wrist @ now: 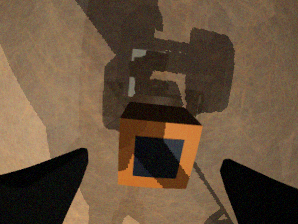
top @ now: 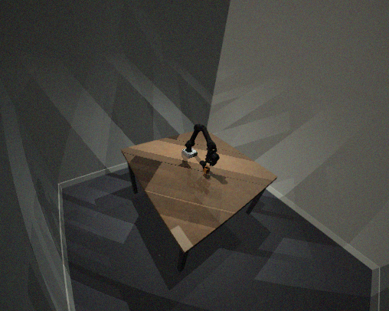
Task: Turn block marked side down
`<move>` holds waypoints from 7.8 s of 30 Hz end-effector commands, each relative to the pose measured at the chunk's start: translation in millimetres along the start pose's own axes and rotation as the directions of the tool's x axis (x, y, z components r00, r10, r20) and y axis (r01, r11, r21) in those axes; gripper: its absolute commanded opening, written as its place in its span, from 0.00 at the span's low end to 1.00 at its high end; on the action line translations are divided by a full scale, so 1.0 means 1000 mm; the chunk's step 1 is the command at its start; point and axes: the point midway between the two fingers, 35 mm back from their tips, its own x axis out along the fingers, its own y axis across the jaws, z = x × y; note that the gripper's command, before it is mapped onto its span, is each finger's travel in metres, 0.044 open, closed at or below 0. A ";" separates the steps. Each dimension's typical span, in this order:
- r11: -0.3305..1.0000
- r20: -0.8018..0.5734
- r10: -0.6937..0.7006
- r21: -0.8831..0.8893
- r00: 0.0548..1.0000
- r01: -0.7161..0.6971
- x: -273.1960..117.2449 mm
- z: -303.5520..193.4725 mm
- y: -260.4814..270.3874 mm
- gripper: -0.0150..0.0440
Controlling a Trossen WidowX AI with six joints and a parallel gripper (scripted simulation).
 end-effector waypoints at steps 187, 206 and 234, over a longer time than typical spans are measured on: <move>1.000 0.875 -0.004 0.003 0.484 0.003 0.031 -0.008 0.000 1.00; 1.000 0.785 -0.006 0.006 0.619 0.002 0.025 0.004 -0.003 1.00; 1.000 0.522 -0.004 0.002 0.853 0.003 -0.036 -0.027 0.000 1.00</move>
